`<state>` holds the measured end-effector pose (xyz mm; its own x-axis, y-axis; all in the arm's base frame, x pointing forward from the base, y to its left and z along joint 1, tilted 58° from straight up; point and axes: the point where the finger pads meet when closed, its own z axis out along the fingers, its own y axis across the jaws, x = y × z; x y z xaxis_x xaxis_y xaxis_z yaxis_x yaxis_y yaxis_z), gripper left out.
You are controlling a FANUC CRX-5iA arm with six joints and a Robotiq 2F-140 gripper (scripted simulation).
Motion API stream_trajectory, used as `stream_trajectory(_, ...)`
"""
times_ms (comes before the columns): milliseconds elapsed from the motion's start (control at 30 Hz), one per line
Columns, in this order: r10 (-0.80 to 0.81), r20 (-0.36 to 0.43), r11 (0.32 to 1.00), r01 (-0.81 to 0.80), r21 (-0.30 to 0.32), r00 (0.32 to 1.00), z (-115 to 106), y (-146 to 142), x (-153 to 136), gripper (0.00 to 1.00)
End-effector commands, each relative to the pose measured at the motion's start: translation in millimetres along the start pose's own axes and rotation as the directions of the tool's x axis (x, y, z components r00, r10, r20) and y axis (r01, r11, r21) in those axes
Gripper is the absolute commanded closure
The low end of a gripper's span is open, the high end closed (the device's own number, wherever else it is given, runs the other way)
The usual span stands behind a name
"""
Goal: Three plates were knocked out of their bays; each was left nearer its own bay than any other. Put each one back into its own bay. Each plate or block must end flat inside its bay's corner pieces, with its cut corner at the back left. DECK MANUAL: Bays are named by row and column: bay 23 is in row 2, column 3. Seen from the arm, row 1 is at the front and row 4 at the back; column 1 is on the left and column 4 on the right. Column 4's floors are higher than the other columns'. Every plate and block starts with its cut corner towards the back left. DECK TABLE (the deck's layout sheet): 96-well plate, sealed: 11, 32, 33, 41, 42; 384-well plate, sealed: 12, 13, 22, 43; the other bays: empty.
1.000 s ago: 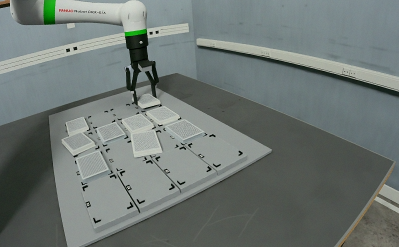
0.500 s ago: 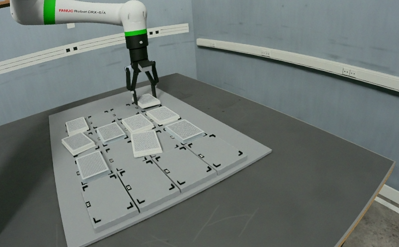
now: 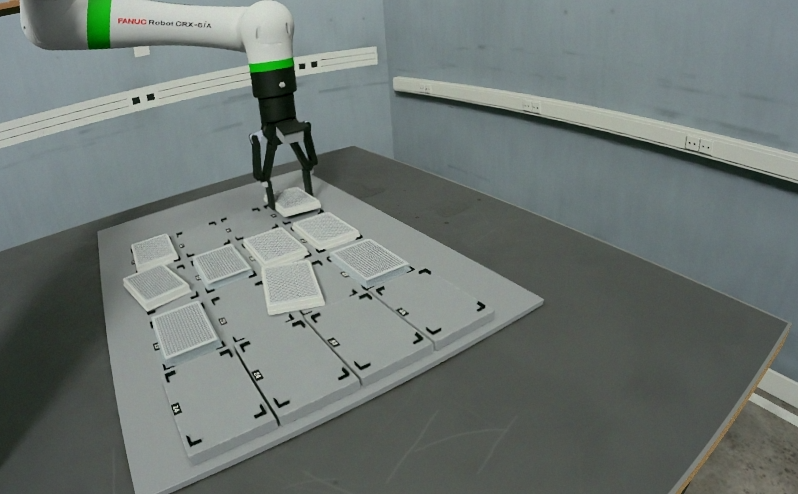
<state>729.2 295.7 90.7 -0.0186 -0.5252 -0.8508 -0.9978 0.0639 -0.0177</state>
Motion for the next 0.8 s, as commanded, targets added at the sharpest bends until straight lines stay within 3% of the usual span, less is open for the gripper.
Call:
stream_trajectory(0, 0.0, 0.0, 1.0, 0.0, 0.002, 1.0, -1.2, -0.6, 0.1, 0.9)
stream_trajectory(767, 0.0, 0.0, 1.0, 0.0, 0.002, 1.0, 4.1, -0.6, 0.1, 0.9)
